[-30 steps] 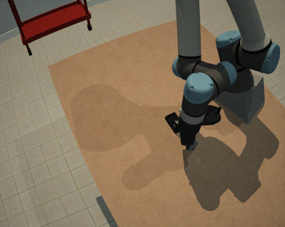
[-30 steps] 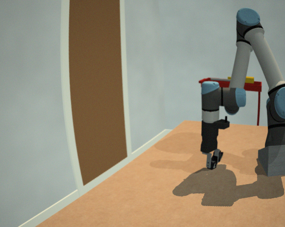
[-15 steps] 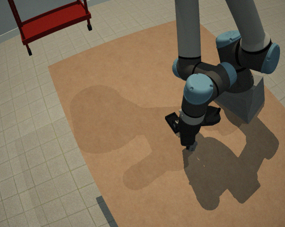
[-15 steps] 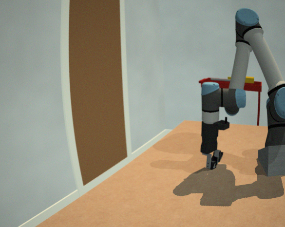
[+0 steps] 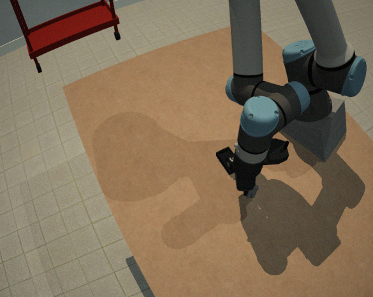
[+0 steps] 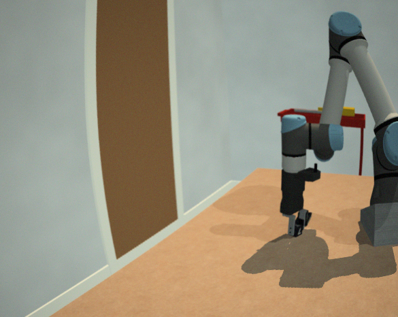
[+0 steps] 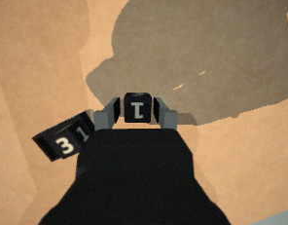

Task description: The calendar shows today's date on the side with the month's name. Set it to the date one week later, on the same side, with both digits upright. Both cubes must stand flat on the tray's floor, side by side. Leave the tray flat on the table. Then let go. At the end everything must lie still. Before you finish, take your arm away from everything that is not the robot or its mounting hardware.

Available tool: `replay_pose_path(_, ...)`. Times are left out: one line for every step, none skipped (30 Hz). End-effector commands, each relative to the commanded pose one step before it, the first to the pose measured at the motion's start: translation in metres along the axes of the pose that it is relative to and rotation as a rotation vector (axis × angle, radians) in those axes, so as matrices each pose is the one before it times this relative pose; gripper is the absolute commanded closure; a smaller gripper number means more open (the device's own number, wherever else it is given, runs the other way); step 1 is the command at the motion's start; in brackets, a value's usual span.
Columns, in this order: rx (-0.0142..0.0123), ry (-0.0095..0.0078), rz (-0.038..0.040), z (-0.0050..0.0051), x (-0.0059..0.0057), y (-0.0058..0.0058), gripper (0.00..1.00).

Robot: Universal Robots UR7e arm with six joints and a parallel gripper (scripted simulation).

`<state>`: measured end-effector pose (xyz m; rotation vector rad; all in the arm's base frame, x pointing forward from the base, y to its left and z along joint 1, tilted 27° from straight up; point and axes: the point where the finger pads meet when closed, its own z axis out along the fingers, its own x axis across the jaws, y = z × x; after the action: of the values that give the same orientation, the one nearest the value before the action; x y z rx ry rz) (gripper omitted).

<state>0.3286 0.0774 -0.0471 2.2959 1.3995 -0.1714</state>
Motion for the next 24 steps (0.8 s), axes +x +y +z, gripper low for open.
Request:
replay_pose_path(-0.00086,0.00071,0.00024,-0.00026,0.00019,0.00026,0.1)
replay_pose_path(0.0,0.0,0.0,0.0,0.0,0.0,0.1)
replay_pose_path(0.0,0.0,0.0,0.0,0.0,0.0,0.1)
replay_pose_path(0.0,0.0,0.0,0.0,0.0,0.0,0.1)
replay_pose_path(0.0,0.0,0.0,0.0,0.0,0.0,0.1)
replay_pose_path(0.0,0.0,0.0,0.0,0.0,0.0,0.1)
replay_pose_path(0.0,0.0,0.0,0.0,0.0,0.0,0.1)
replay_pose_path(0.0,0.0,0.0,0.0,0.0,0.0,0.1)
replay_pose_path(0.0,0.0,0.0,0.0,0.0,0.0,0.4)
replay_pose_path(0.0,0.0,0.0,0.0,0.0,0.0,0.4)
replay_pose_path(0.0,0.0,0.0,0.0,0.0,0.0,0.4)
replay_pose_path(0.0,0.0,0.0,0.0,0.0,0.0,0.4)
replay_pose_path(0.0,0.0,0.0,0.0,0.0,0.0,0.4)
replay_pose_path(0.0,0.0,0.0,0.0,0.0,0.0,0.4)
replay_pose_path(0.0,0.0,0.0,0.0,0.0,0.0,0.4)
replay_pose_path(0.0,0.0,0.0,0.0,0.0,0.0,0.4)
replay_pose_path(0.0,0.0,0.0,0.0,0.0,0.0,0.4)
replay_pose_path(0.0,0.0,0.0,0.0,0.0,0.0,0.4)
replay_pose_path(0.0,0.0,0.0,0.0,0.0,0.0,0.4)
replay_pose_path(0.0,0.0,0.0,0.0,0.0,0.0,0.4)
replay_pose_path(0.0,0.0,0.0,0.0,0.0,0.0,0.4)
replay_pose_path(0.0,0.0,0.0,0.0,0.0,0.0,0.4)
replay_pose_path(0.0,0.0,0.0,0.0,0.0,0.0,0.4)
replay_pose_path(0.0,0.0,0.0,0.0,0.0,0.0,0.4)
